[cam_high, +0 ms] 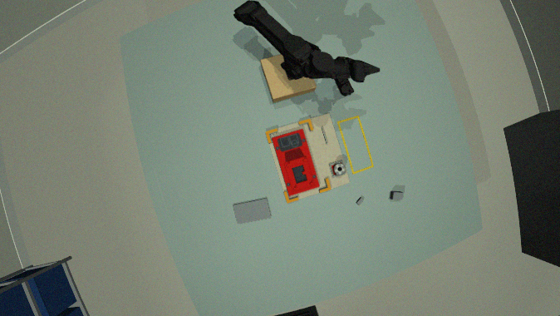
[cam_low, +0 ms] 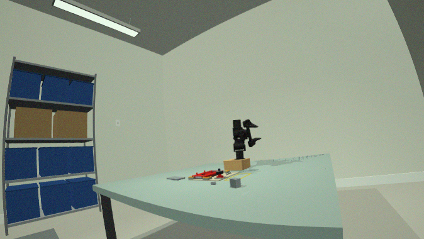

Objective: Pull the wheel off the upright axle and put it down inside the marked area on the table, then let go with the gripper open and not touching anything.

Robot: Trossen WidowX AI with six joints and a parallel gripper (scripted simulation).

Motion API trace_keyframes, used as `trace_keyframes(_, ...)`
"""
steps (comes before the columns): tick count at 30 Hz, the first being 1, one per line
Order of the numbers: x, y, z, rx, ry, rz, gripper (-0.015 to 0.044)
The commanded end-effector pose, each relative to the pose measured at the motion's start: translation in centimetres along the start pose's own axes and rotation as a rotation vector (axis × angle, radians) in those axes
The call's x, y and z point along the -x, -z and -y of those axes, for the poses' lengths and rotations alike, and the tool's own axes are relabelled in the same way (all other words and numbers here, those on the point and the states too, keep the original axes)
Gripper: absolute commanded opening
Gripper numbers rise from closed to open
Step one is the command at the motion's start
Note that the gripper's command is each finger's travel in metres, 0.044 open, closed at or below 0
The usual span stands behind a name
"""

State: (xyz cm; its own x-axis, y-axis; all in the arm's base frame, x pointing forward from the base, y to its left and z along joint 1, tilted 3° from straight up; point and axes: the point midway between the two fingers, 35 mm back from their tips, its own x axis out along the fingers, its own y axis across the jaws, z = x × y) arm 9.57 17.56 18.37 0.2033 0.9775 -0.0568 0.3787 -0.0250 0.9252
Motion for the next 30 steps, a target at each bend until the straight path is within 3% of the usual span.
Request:
trace_keyframes(1, 0.0, -0.1, -0.1, -0.004, 0.002, 0.005, 0.0374)
trace_keyframes(4, -0.1, -1.2, -1.2, -0.055, 0.025, 0.082, 0.03)
trace_keyframes(17, -0.1, -9.7, -5.7, -0.327, 0.213, 0.5, 0.03)
trace_keyframes(30, 1.7, -20.4, -5.9, -0.568, 0.501, 0.869, 0.03)
